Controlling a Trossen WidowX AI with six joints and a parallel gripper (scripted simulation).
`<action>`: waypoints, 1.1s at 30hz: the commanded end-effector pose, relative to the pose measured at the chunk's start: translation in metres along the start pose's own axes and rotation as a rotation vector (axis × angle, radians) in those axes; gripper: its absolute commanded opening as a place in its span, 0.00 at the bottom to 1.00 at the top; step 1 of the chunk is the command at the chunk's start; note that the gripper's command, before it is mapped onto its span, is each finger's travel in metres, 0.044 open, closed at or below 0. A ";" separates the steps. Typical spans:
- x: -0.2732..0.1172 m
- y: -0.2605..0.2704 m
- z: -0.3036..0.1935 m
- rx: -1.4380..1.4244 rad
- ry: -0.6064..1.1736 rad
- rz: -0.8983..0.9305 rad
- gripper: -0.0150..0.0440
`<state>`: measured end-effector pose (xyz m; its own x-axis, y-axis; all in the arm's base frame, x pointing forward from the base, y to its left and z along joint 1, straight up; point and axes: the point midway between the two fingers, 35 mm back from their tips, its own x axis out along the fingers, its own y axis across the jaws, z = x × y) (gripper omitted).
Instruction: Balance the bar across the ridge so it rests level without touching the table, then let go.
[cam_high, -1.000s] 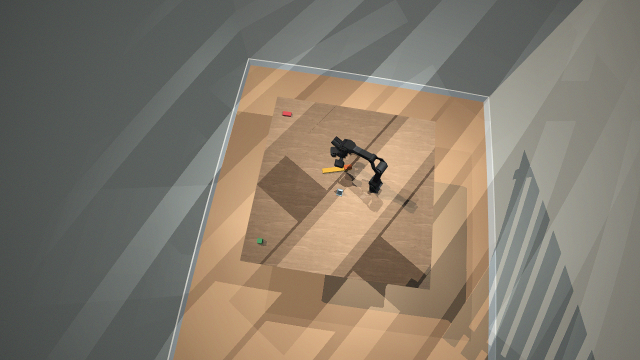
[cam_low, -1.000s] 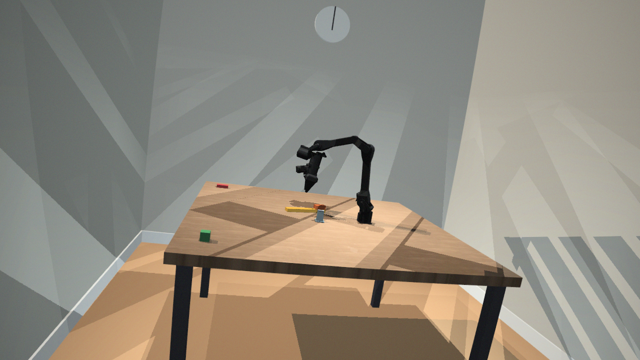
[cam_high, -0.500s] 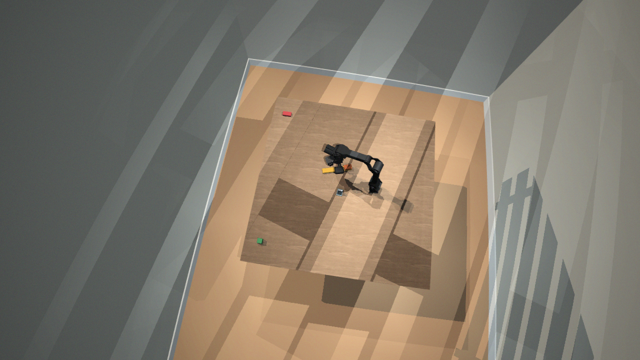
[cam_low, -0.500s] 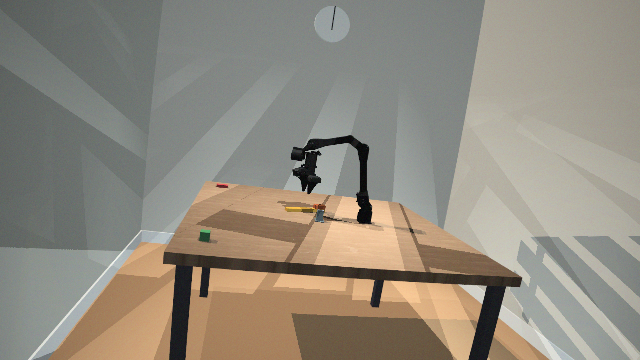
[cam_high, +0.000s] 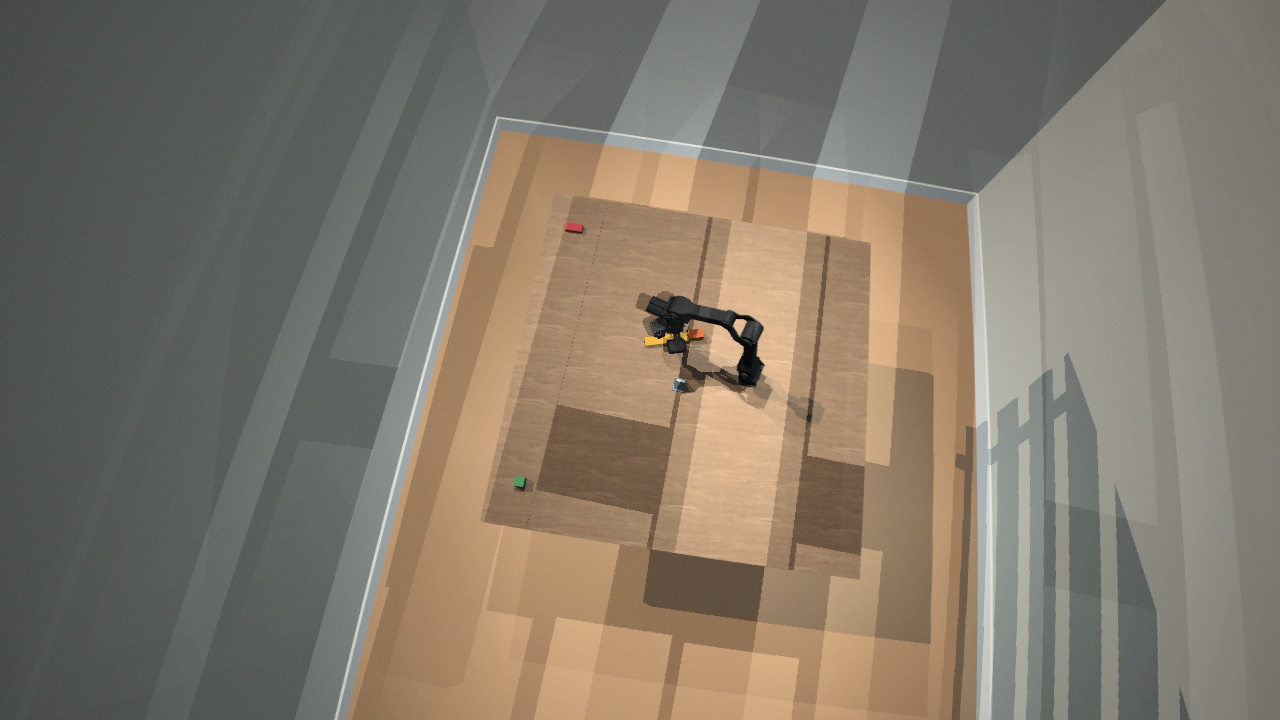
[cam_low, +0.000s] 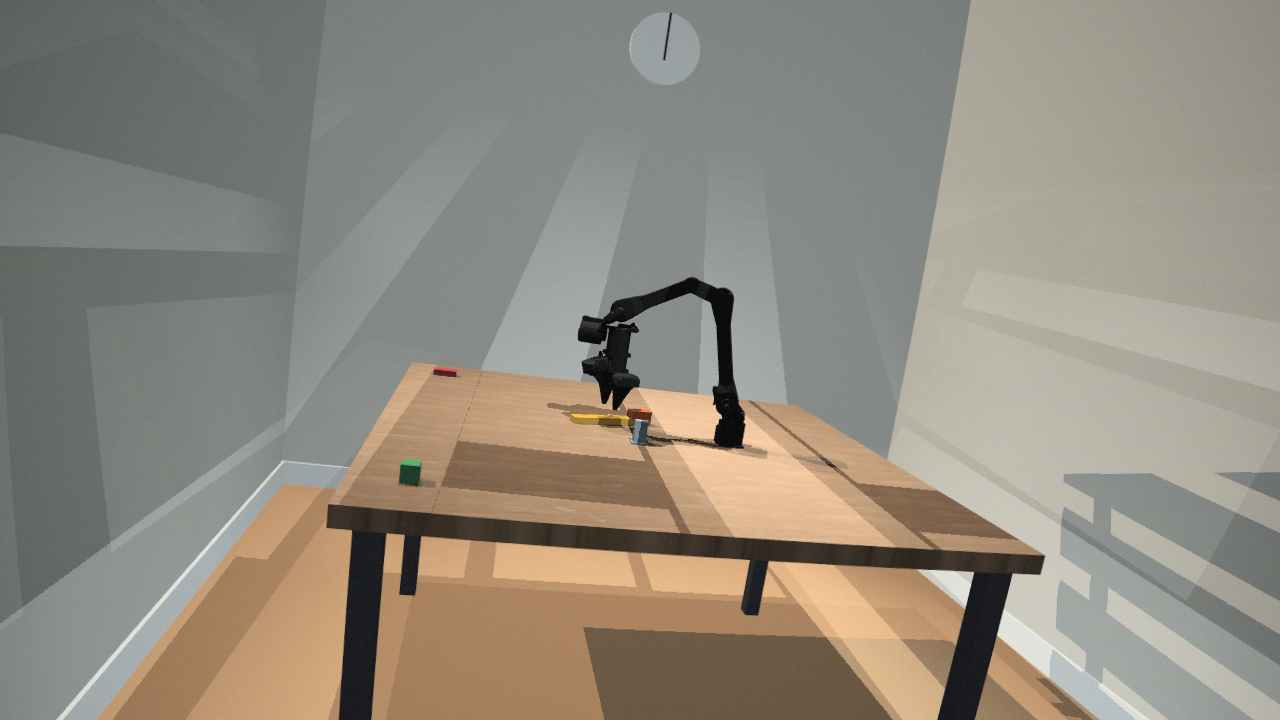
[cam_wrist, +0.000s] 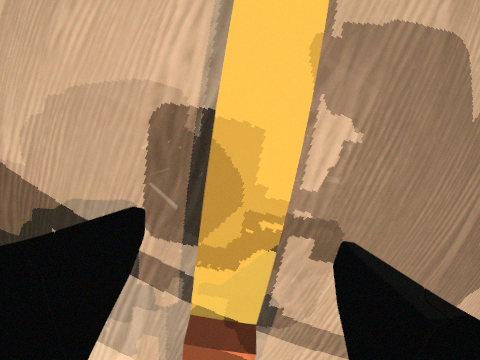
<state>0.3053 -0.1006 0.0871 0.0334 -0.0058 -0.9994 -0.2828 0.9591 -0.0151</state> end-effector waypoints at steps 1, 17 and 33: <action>0.012 0.000 -0.001 -0.005 0.003 -0.004 0.79; 0.032 0.000 -0.001 -0.005 0.003 -0.004 0.79; 0.037 0.000 -0.002 -0.005 0.003 -0.004 0.79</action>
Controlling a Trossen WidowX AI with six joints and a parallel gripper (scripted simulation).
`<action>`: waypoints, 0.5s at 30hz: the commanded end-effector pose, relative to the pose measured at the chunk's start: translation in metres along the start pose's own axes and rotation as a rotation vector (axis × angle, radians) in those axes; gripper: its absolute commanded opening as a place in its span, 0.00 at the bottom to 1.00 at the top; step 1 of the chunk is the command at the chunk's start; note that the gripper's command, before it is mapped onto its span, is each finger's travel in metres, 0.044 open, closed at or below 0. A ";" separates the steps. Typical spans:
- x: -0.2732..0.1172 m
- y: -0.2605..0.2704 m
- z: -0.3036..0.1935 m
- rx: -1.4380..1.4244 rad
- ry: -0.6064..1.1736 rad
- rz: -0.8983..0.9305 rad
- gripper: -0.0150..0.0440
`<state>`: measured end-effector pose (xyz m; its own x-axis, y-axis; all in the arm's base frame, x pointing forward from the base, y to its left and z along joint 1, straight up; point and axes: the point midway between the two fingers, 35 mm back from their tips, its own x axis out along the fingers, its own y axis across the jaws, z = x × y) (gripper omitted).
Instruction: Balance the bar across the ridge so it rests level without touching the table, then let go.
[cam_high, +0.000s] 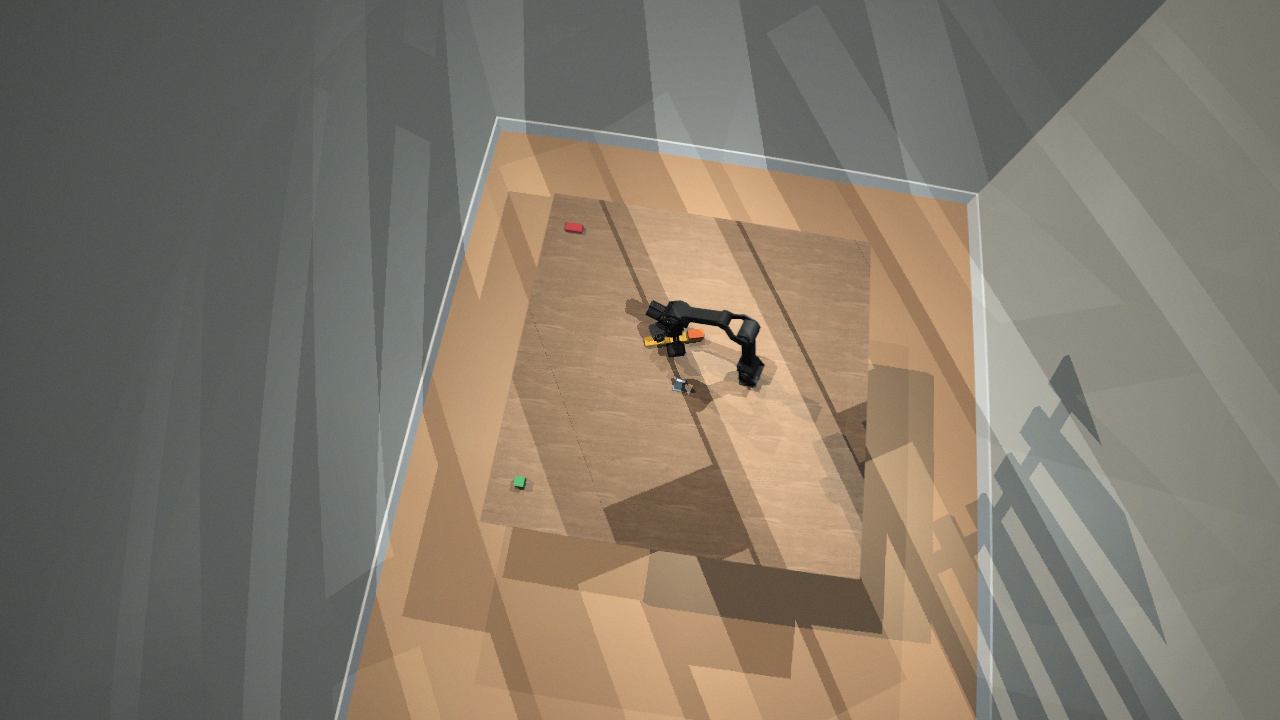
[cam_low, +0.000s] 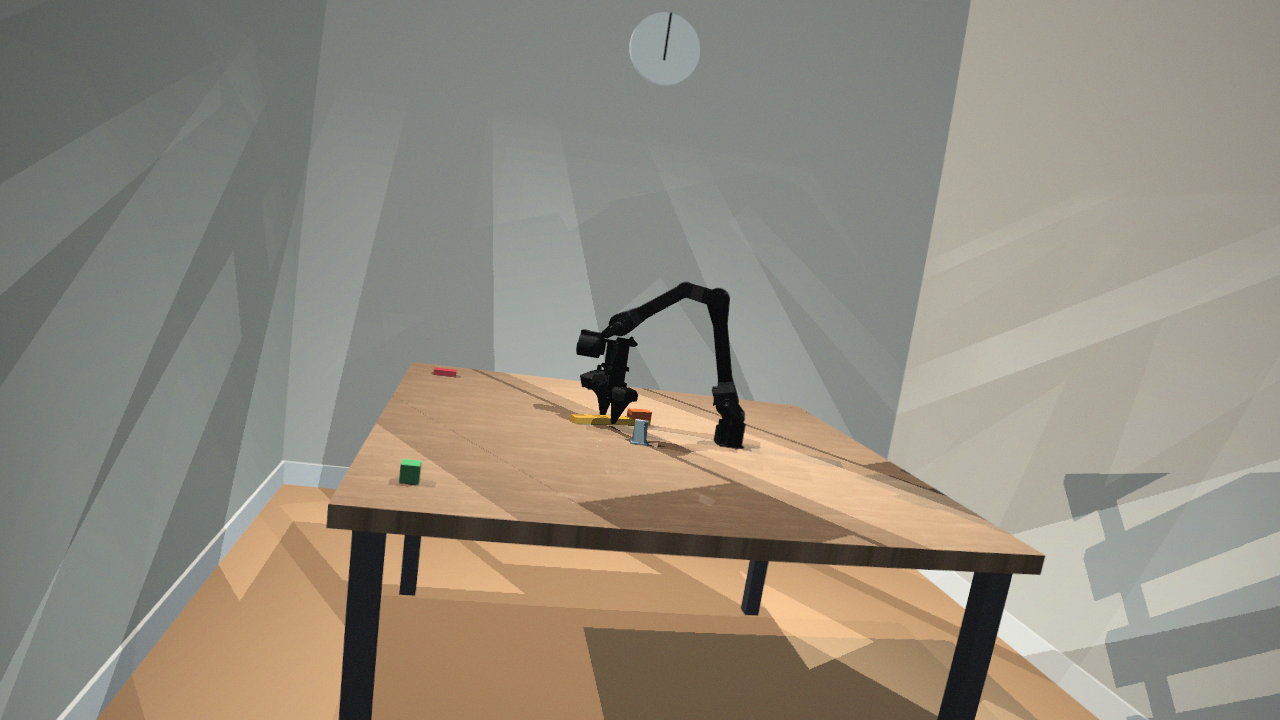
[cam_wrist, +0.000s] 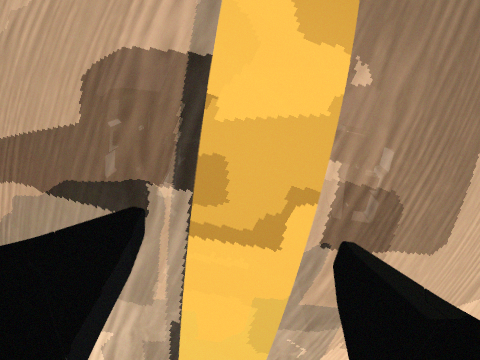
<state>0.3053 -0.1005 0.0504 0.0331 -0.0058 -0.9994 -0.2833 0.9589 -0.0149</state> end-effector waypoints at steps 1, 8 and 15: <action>0.001 -0.001 0.000 -0.004 0.003 -0.004 0.79; 0.000 0.000 0.000 0.000 0.000 0.000 0.61; 0.000 0.000 0.000 0.000 0.000 0.000 0.43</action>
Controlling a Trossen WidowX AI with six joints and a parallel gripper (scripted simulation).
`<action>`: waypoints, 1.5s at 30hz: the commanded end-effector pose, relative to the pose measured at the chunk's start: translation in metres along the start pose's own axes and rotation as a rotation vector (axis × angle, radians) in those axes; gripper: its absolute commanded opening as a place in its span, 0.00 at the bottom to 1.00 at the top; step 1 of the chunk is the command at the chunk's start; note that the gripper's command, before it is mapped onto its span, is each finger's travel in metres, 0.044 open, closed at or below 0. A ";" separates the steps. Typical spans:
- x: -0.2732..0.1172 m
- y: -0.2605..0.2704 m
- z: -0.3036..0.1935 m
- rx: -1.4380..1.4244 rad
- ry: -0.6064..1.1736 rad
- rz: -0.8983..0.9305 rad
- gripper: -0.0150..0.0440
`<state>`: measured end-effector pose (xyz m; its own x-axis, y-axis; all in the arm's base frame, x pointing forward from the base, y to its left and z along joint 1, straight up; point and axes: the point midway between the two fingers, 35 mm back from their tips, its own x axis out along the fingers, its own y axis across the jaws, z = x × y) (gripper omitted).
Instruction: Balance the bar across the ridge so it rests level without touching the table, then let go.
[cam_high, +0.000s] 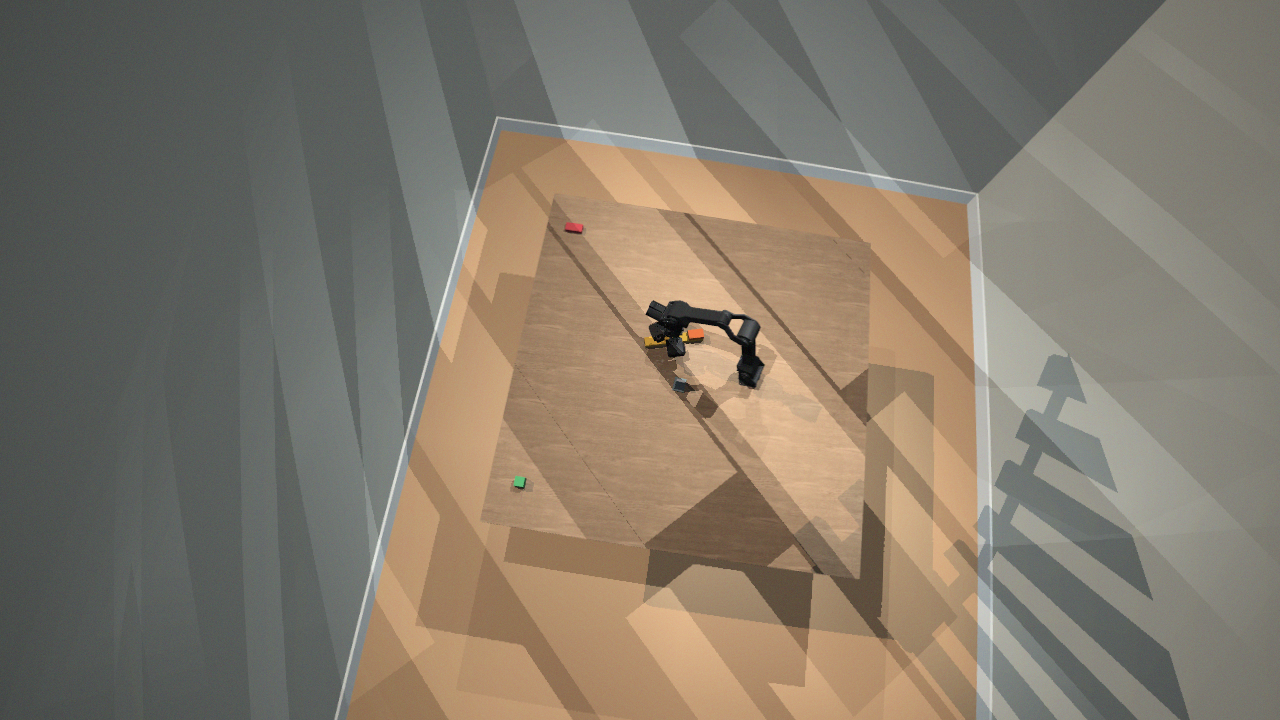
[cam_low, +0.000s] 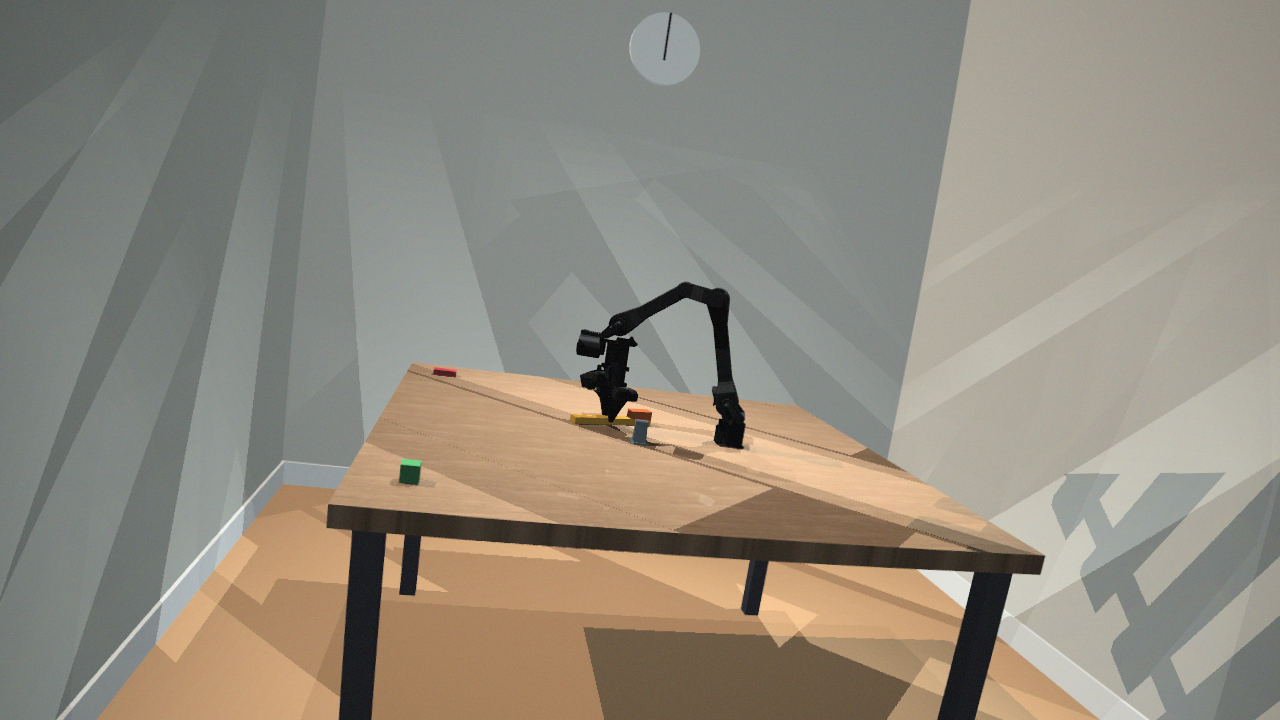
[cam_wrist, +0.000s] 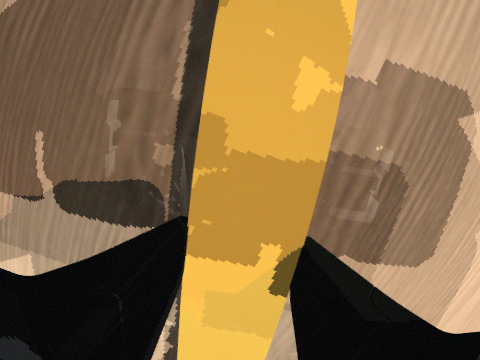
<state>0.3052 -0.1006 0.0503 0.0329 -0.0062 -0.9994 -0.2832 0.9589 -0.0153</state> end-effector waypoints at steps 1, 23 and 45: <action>0.000 0.000 0.000 0.000 0.000 0.000 0.42; -0.049 -0.003 0.004 -0.002 0.001 -0.002 0.25; -0.103 0.000 0.000 -0.004 0.003 -0.004 0.25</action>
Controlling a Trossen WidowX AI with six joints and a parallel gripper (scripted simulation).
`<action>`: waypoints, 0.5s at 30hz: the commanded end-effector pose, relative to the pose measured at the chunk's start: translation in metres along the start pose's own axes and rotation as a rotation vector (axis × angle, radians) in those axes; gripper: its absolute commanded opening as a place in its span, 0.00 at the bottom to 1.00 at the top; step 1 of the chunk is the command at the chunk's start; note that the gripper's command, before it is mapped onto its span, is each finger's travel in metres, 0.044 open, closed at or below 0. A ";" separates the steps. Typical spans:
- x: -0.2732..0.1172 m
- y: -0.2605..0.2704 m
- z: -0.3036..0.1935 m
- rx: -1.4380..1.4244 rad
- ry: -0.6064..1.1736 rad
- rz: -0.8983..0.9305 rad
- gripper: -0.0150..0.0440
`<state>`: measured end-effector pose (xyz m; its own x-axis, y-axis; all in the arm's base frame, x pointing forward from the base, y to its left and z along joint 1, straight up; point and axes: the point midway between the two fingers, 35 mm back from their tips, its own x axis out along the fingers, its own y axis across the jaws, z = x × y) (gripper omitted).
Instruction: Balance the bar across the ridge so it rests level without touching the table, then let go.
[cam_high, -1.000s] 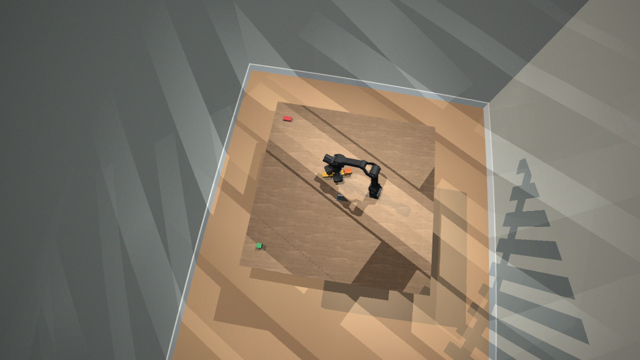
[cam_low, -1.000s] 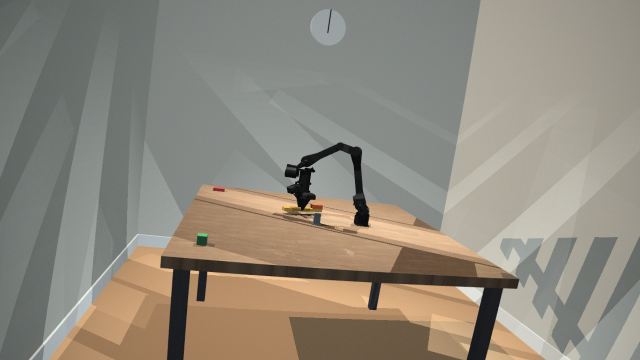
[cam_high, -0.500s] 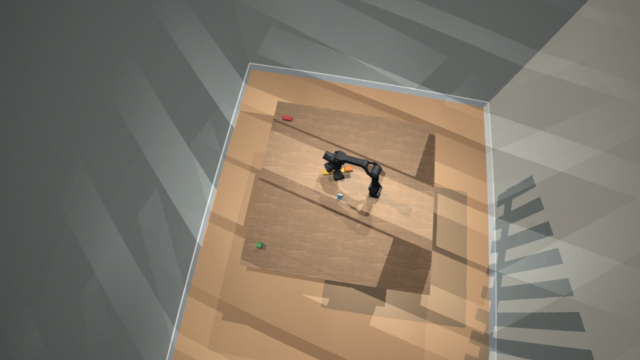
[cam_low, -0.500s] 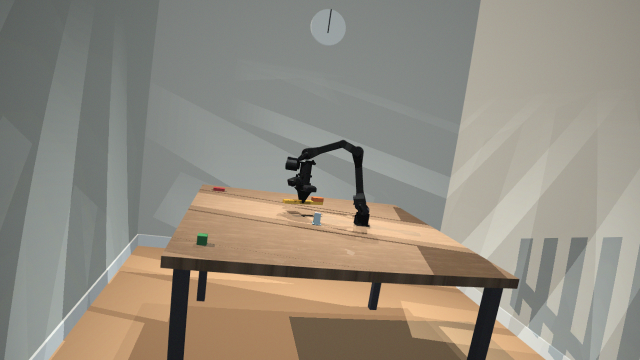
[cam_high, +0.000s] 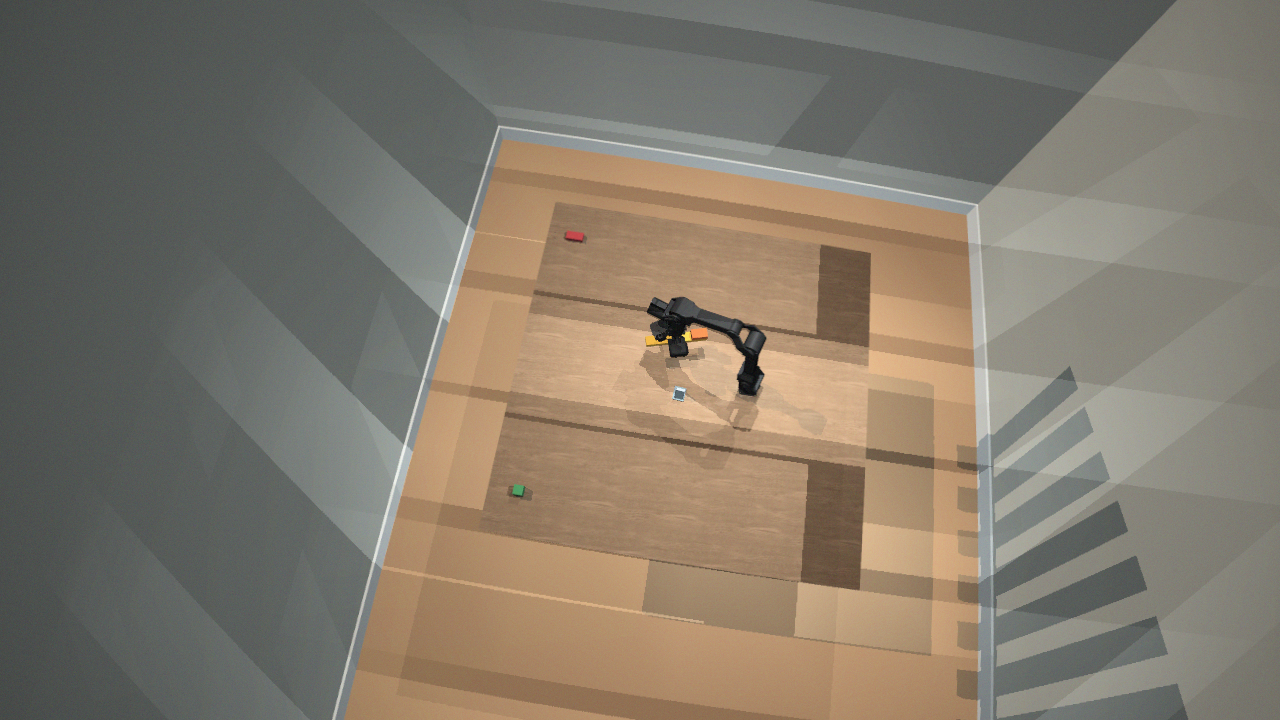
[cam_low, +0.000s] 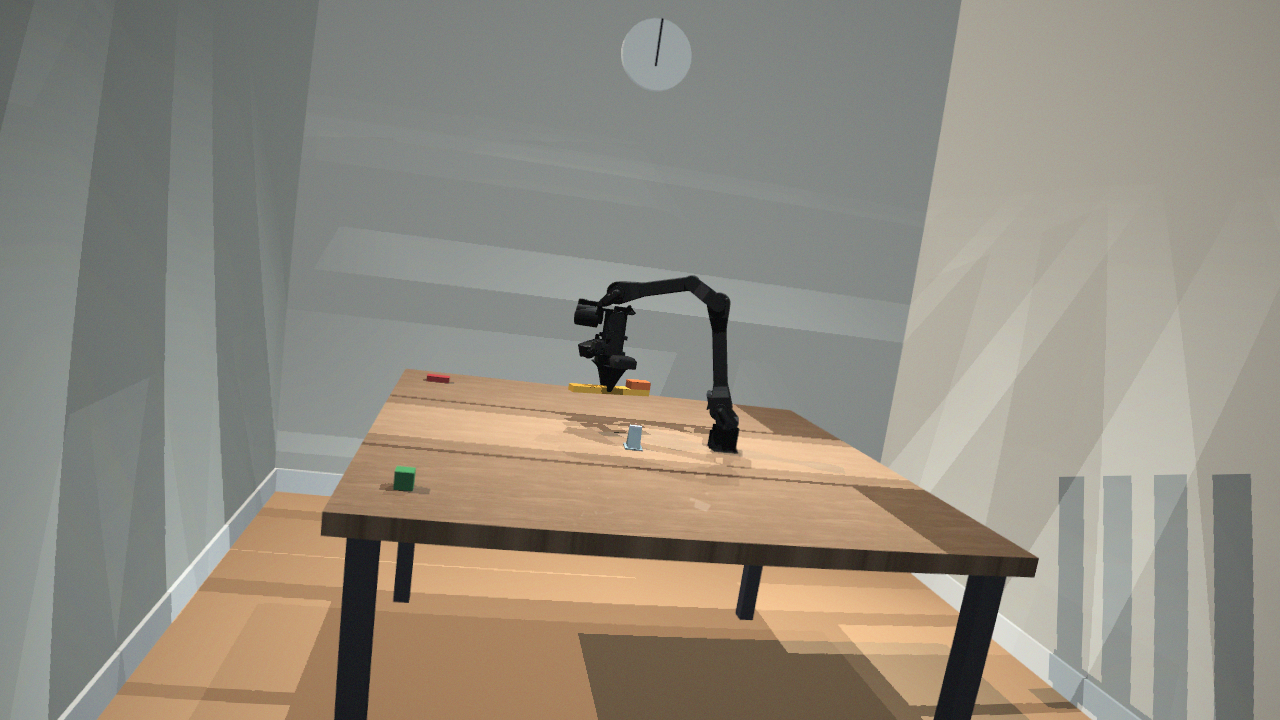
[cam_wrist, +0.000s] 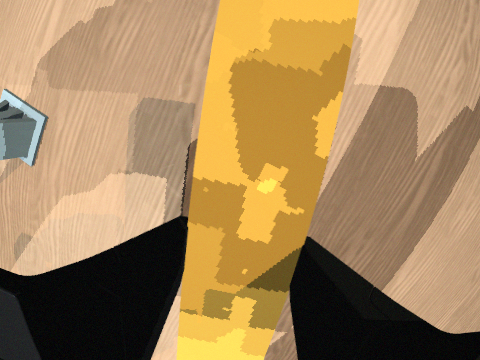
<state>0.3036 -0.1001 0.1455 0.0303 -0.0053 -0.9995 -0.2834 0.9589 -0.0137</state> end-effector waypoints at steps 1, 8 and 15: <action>-0.008 0.001 -0.001 -0.008 0.000 -0.005 0.25; -0.008 0.024 0.009 -0.169 0.000 -0.003 0.25; -0.009 0.051 0.018 -0.344 -0.002 0.000 0.25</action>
<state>0.3075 -0.0581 0.1540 0.0363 -0.0024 -0.9993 -0.5235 0.8517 -0.0210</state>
